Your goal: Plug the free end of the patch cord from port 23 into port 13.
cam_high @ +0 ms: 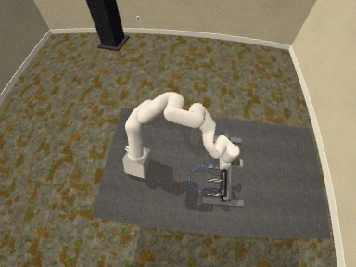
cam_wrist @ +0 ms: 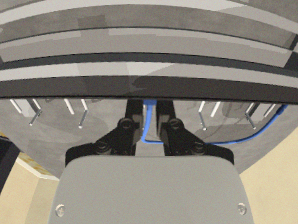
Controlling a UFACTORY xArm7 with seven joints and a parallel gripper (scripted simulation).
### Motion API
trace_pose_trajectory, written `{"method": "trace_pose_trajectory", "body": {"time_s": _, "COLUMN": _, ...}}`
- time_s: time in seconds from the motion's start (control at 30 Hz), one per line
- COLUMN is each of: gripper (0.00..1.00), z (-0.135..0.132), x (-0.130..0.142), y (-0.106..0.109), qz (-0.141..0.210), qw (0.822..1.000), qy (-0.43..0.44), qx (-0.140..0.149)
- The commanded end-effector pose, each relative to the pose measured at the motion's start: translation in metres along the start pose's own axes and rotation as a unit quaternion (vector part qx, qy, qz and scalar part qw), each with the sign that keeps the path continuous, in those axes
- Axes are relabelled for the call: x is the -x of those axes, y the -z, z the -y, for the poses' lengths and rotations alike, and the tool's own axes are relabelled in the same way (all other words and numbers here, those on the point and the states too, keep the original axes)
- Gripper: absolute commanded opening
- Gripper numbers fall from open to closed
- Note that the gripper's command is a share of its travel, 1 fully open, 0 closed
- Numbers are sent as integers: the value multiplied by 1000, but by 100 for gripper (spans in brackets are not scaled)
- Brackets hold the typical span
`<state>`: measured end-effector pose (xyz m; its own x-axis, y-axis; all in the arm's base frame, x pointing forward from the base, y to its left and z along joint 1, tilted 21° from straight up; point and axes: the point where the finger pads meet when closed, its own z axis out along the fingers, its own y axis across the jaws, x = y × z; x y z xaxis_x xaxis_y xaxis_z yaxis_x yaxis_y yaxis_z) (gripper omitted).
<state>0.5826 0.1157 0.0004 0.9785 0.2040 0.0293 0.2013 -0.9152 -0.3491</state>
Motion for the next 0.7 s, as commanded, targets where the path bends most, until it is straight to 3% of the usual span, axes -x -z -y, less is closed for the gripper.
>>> {"method": "trace_pose_trajectory", "body": {"time_s": 0.0, "gripper": 0, "z": -1, "x": -1, "y": 2, "qz": -2, "qw": 1000, "qy": 0, "qx": 1}}
{"method": "trace_pose_trajectory", "body": {"time_s": 0.23, "gripper": 0, "z": -1, "x": -1, "y": 2, "qz": -2, "qw": 1000, "qy": 0, "qx": 1}}
{"method": "trace_pose_trajectory", "body": {"time_s": 0.27, "gripper": 38, "z": -1, "x": -2, "y": 2, "qz": -3, "qw": 1000, "qy": 0, "qx": 1}}
{"method": "trace_pose_trajectory", "body": {"time_s": 0.67, "gripper": 38, "z": -1, "x": -1, "y": 2, "qz": -2, "qw": 1000, "qy": 0, "qx": 1}}
